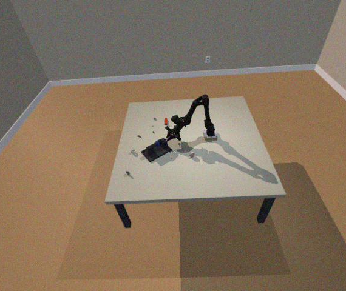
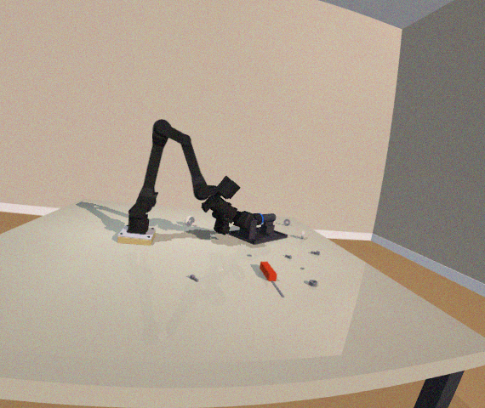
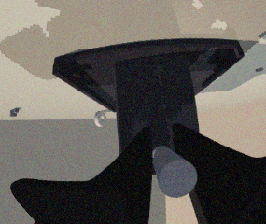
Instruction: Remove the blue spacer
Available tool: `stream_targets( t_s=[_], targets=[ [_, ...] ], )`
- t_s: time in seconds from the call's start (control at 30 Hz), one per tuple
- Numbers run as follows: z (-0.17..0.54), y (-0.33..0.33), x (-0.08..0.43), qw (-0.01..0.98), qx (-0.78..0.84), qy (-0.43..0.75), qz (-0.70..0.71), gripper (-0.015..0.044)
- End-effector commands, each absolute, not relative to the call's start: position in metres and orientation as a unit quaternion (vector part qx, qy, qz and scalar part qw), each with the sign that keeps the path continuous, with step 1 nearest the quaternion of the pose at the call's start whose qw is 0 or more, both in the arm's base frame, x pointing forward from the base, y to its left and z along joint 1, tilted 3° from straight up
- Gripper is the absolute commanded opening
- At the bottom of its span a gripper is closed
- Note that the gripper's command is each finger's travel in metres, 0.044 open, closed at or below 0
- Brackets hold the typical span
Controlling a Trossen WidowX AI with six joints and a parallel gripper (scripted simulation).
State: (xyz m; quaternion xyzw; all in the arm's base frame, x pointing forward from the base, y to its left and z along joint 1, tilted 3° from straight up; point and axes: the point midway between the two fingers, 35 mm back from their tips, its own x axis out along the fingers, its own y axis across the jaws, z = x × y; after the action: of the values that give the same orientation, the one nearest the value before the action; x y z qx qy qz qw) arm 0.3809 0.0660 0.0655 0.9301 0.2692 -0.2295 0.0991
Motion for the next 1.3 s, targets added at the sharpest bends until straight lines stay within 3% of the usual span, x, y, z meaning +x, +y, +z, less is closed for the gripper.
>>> stream_targets(
  t_s=[0.0,1.27],
  targets=[
    [0.0660,0.0642,0.3774,0.100,0.930,0.269,-0.229,0.0000],
    [0.0656,0.0593,0.3700,0.100,0.930,0.269,-0.230,0.0000]
  ],
)
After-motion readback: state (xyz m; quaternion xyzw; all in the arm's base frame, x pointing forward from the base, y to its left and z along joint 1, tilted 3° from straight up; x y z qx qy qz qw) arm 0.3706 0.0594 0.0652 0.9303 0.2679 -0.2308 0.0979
